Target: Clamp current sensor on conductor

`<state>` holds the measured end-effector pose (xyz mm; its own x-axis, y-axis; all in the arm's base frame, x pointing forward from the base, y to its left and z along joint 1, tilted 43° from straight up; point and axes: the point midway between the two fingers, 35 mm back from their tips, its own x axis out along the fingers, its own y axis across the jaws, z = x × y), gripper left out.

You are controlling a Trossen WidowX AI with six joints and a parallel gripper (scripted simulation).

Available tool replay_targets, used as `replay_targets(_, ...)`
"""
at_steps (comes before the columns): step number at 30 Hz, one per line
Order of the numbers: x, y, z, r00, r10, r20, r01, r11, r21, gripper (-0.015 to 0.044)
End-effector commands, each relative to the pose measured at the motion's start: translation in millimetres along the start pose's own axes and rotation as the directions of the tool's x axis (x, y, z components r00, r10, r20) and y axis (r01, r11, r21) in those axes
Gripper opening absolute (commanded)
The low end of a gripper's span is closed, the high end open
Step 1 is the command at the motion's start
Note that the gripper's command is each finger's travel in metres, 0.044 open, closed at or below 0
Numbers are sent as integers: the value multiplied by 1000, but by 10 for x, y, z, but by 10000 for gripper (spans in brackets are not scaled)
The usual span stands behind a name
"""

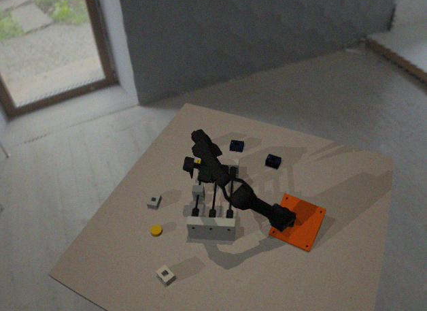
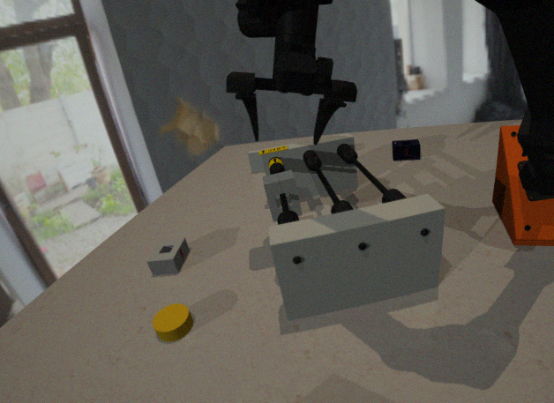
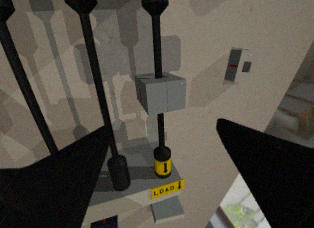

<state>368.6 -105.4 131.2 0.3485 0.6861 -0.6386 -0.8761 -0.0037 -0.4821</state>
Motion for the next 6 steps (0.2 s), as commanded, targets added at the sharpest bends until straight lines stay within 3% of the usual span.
replay_targets(1, 0, -5, 5, 1000, -3, 3, 3, 1000, -5, 440)
replay_targets(6, 0, 0, 0, 1000, 0, 0, 0, 1000, 0, 440)
